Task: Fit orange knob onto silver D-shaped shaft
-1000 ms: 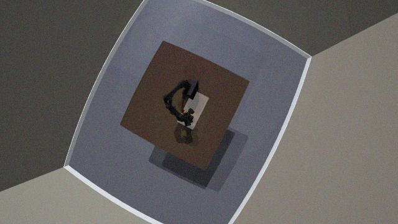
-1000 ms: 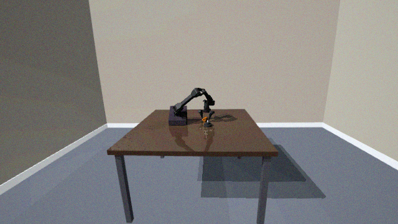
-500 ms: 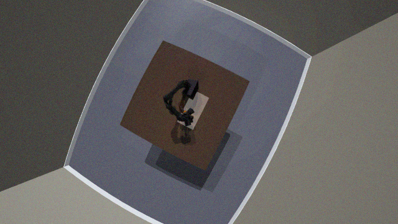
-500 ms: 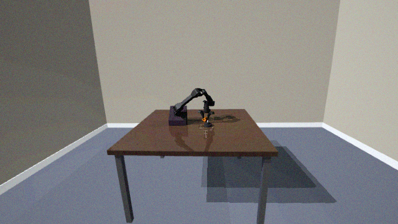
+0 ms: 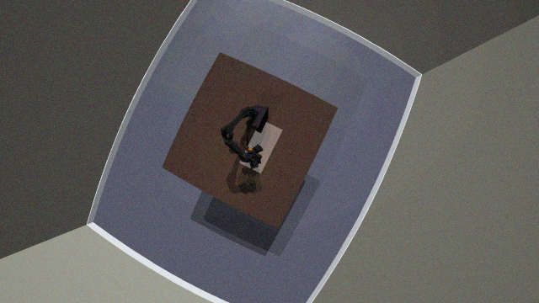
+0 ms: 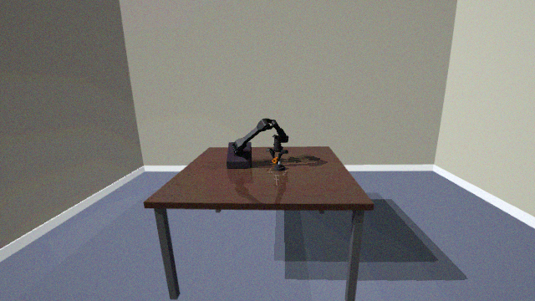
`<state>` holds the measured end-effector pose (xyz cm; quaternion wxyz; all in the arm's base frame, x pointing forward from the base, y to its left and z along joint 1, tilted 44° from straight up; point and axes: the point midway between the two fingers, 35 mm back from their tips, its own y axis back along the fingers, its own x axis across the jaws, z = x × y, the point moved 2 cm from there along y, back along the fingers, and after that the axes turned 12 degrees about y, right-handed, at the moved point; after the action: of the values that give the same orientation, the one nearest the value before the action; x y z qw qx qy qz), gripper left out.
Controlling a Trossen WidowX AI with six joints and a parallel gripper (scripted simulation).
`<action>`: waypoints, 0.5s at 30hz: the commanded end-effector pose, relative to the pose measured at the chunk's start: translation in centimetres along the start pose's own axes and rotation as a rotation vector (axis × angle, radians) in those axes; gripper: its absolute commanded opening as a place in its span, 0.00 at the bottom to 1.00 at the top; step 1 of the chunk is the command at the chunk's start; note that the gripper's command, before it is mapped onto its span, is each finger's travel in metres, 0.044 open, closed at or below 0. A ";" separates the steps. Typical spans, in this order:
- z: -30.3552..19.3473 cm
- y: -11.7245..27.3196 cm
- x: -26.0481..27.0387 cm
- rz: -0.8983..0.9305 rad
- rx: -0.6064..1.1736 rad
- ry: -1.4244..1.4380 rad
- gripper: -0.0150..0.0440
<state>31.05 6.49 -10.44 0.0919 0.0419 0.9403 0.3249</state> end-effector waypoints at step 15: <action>-1.5 0.6 0.3 -0.042 -0.200 0.002 0.56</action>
<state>30.75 6.27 -9.43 0.1007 0.0216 0.9157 0.3885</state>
